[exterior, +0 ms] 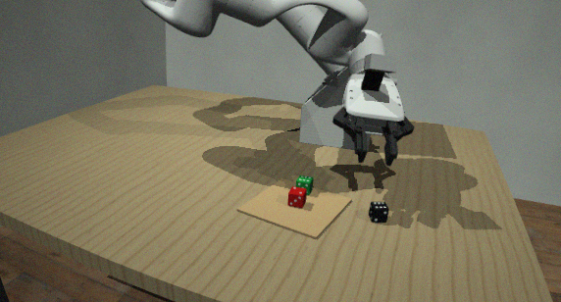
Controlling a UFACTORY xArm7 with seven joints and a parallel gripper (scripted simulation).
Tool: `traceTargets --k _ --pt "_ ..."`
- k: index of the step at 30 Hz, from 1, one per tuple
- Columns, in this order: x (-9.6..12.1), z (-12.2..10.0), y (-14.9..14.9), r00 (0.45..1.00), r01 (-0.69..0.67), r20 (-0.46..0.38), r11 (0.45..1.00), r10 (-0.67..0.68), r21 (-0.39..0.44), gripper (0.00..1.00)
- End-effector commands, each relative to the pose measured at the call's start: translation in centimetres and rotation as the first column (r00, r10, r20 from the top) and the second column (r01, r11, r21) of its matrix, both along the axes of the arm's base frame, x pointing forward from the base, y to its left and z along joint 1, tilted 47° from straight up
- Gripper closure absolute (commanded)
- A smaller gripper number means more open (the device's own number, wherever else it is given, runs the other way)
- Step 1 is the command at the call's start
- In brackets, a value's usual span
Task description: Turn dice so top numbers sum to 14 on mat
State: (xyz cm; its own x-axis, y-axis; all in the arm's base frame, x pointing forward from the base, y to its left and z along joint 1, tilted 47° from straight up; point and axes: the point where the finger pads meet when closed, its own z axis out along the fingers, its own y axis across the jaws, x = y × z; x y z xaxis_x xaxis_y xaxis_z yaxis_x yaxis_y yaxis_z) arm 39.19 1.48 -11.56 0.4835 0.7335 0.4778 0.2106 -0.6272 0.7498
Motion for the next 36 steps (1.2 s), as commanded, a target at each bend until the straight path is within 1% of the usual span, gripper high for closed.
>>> traceTargets --k 1,4,5,6,9,11,12,15,16,17,18,19,20,21,22,23,26,28,30,31,33,34,35,36 --pt "1.8 1.1 -0.7 0.994 0.103 0.049 0.988 -0.098 -0.116 0.58" --pt "2.4 1.6 -1.2 0.986 0.164 0.061 0.972 -0.156 -0.170 0.58" --pt "2.5 1.6 -1.3 0.985 0.170 0.061 0.970 -0.162 -0.175 0.58" --pt "2.8 1.8 -1.5 0.979 0.205 0.064 0.957 -0.196 -0.203 0.58" --pt "2.8 1.8 -1.6 0.978 0.207 0.064 0.957 -0.198 -0.205 0.58" --pt "3.2 2.2 -2.1 0.958 0.285 0.060 0.922 -0.279 -0.263 0.58" --pt "3.3 2.3 -2.2 0.951 0.306 0.056 0.910 -0.303 -0.278 0.58" --pt "3.4 2.4 -2.4 0.930 0.359 0.040 0.878 -0.366 -0.315 0.58" --pt "3.4 2.4 -2.4 0.930 0.360 0.040 0.878 -0.367 -0.315 0.58" --pt "3.4 2.4 -2.5 0.911 0.394 0.023 0.855 -0.411 -0.339 0.58" --pt "3.5 2.4 -2.5 0.911 0.394 0.023 0.854 -0.411 -0.339 0.58" --pt "3.5 2.4 -2.6 0.892 0.424 0.004 0.832 -0.453 -0.359 0.58" --pt "3.5 2.4 -2.6 0.890 0.425 0.002 0.830 -0.455 -0.361 0.58" --pt "3.4 2.3 -2.5 0.870 0.450 -0.020 0.809 -0.493 -0.378 0.58" --pt "3.4 2.3 -2.5 0.867 0.453 -0.023 0.806 -0.498 -0.380 0.58" --pt "3.4 2.3 -2.4 0.845 0.473 -0.048 0.787 -0.532 -0.395 0.58" --pt "3.4 2.2 -2.4 0.842 0.476 -0.052 0.784 -0.538 -0.397 0.58" --pt "3.3 2.0 -1.9 0.786 0.512 -0.120 0.747 -0.606 -0.424 0.58" --pt "3.3 1.8 -1.6 0.759 0.523 -0.155 0.734 -0.632 -0.433 0.58" --pt "3.3 1.8 -1.6 0.757 0.524 -0.157 0.733 -0.634 -0.434 0.58" --pt "3.3 1.5 -0.9 0.710 0.537 -0.221 0.717 -0.668 -0.444 0.58" --pt "3.3 1.4 -0.7 0.700 0.539 -0.236 0.715 -0.674 -0.445 0.58" --pt "3.3 1.3 -0.3 0.677 0.543 -0.268 0.711 -0.685 -0.447 0.58" --pt "3.3 1.3 -0.2 0.673 0.543 -0.275 0.710 -0.687 -0.447 0.58"
